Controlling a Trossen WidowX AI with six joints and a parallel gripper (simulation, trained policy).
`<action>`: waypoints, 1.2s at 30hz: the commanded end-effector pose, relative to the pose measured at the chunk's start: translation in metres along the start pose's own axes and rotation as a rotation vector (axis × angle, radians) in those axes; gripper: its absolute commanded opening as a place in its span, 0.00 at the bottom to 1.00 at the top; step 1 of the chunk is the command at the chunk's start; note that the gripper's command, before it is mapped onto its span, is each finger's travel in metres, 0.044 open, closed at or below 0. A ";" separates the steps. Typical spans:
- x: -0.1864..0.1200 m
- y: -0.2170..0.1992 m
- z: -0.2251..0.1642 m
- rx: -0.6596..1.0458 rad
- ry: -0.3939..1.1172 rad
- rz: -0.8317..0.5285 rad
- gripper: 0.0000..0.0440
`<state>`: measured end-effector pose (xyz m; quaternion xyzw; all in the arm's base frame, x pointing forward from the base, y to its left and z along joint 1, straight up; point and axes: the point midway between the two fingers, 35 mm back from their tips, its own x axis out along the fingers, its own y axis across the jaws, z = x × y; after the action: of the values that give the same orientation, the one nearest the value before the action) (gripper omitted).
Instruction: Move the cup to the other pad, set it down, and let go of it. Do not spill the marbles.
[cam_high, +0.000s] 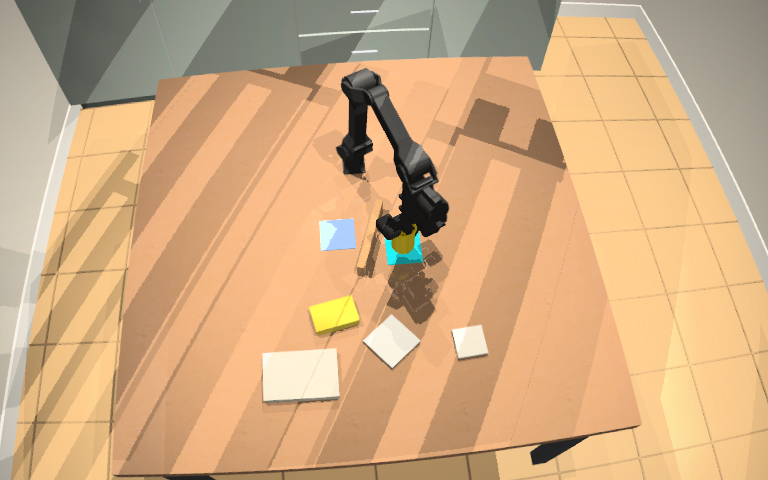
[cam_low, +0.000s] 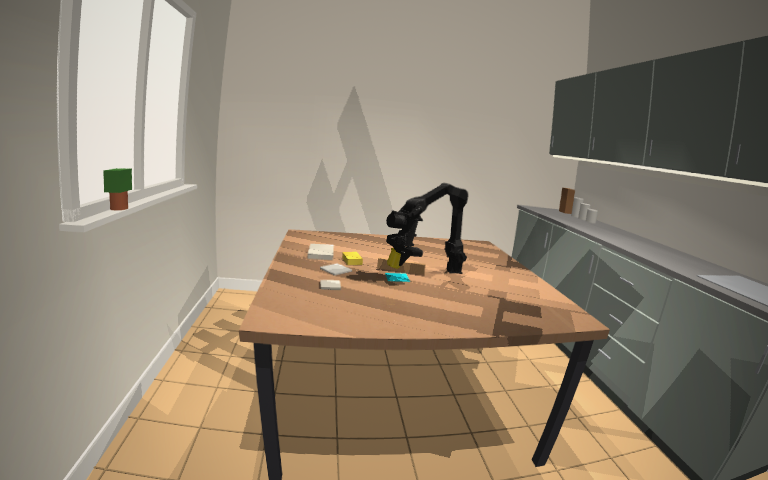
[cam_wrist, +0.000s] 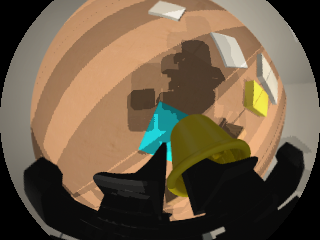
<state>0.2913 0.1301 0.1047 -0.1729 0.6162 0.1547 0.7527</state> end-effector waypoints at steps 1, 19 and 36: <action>0.009 0.004 -0.004 0.005 0.010 -0.005 0.01; 0.028 0.010 -0.007 0.037 -0.039 0.008 0.34; -0.005 0.010 -0.011 0.066 -0.124 0.063 0.44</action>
<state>0.2794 0.1343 0.1020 -0.1263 0.5803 0.1670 0.7870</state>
